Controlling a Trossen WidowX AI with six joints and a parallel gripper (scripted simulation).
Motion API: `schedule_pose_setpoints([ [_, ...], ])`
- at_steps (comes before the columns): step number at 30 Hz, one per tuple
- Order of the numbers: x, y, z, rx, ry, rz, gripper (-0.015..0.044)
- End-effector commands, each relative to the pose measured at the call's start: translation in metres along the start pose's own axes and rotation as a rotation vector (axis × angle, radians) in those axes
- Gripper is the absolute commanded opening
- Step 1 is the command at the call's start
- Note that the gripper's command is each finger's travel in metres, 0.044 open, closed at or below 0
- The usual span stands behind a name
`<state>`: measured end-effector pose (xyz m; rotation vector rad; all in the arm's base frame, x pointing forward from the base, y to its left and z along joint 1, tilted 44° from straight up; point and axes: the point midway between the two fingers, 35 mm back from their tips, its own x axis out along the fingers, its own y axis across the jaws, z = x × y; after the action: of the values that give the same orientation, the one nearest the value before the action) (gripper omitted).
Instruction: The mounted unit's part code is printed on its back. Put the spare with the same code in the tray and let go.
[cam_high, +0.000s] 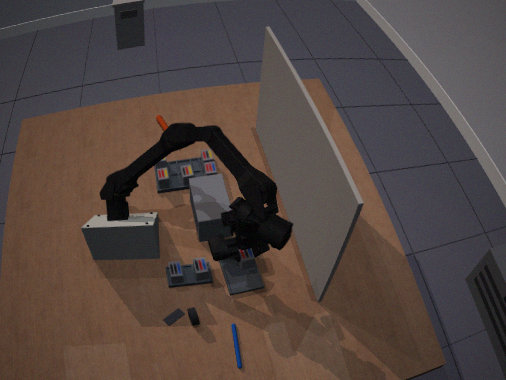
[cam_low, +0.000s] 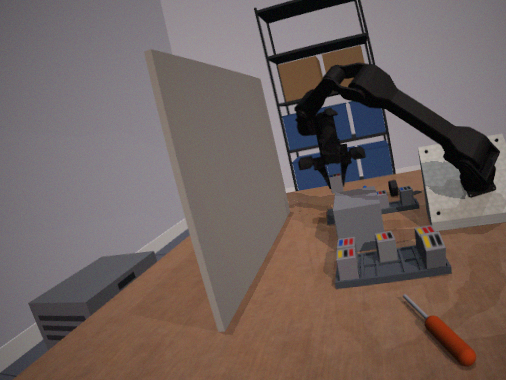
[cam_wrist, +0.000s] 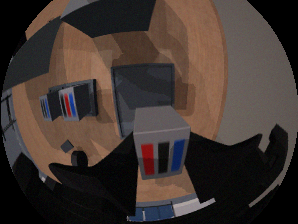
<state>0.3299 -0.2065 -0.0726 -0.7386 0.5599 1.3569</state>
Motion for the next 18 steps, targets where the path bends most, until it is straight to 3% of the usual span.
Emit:
schedule_pose_setpoints([
  [1,0.005,0.002,0.001,0.009,-0.008,0.002,0.0],
  [18,0.019,0.002,0.002,0.008,-0.009,0.001,0.0],
])
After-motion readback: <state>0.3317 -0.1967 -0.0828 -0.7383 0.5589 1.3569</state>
